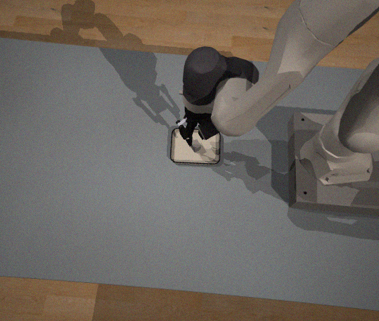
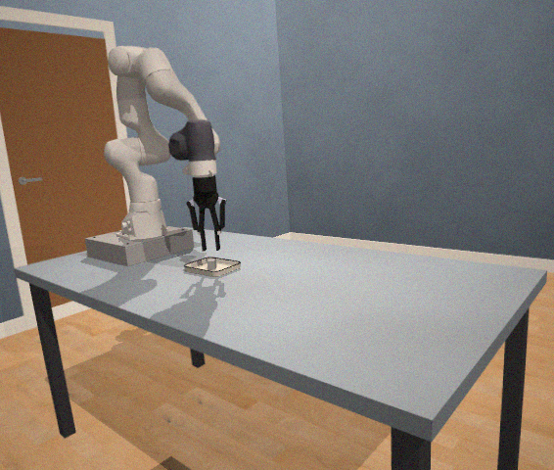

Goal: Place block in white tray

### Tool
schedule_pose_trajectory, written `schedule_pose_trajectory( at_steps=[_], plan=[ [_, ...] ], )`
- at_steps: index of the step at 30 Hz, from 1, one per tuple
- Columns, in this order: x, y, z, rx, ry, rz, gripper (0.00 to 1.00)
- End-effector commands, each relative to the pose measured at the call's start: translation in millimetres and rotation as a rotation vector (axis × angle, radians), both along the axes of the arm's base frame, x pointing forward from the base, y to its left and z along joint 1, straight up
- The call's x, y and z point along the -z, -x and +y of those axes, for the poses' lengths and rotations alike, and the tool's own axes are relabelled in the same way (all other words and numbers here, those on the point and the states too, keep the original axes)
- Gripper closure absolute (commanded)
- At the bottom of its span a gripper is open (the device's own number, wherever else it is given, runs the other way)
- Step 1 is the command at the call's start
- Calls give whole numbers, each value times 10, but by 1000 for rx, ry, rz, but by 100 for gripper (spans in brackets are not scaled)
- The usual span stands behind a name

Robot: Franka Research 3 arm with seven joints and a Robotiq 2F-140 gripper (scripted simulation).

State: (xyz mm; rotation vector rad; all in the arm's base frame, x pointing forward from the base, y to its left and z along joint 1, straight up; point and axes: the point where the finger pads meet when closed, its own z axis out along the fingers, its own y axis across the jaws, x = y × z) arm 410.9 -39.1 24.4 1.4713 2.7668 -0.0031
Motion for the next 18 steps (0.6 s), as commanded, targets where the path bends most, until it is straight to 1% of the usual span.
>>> schedule_pose_trajectory(
  at_steps=[1, 5, 6, 7, 9, 10, 12, 17, 18],
  plan=[
    [0, 14, 9, -5, -1, 4, 66],
    [1, 17, -20, -5, -1, 4, 66],
    [2, 35, -180, -4, -1, 4, 66],
    [3, 81, -506, -4, -1, 4, 66],
    [3, 81, -506, -4, -1, 4, 66],
    [-4, 106, -979, -5, -1, 4, 66],
    [-10, 141, -1324, -5, -1, 4, 66],
    [-13, 236, -2346, -5, -1, 4, 66],
    [-9, 240, -2394, -5, -1, 4, 66]
  ],
)
